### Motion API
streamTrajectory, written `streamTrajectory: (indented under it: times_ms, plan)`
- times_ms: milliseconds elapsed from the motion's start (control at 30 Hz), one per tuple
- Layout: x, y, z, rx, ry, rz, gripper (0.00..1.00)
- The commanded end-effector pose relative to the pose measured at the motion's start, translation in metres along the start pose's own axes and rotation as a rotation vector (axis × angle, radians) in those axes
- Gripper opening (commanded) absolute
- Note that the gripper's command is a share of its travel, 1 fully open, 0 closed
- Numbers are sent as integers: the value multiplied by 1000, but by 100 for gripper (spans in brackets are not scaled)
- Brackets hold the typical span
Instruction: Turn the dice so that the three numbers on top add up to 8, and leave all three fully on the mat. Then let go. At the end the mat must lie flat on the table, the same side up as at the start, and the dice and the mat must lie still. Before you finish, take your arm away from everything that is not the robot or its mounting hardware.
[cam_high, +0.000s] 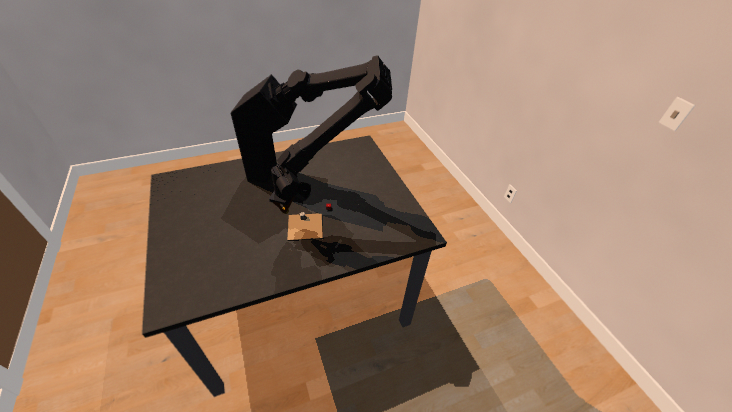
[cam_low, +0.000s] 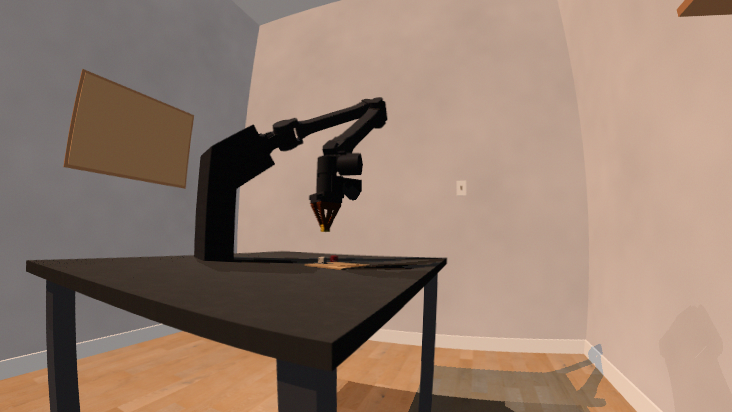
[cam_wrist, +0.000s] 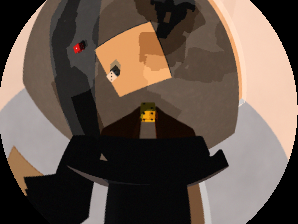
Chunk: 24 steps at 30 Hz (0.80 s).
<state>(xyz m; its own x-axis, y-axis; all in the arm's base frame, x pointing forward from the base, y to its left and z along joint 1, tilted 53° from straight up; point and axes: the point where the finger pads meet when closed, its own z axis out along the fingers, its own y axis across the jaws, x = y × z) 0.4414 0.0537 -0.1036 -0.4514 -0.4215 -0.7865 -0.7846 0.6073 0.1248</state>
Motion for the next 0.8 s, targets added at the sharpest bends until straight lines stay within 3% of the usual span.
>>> streamTrajectory:
  times_ms: [0, 133, 367, 700, 767]
  plan:
    - [-7, 13, 2, -20, 9, 162, 15]
    - [-12, 15, 2, -19, 10, 237, 15]
    - [-37, 22, 1, -14, 7, 523, 15]
    - [-47, 33, 2, -17, 19, 785, 15]
    - [-60, 35, -2, -15, 11, 865, 15]
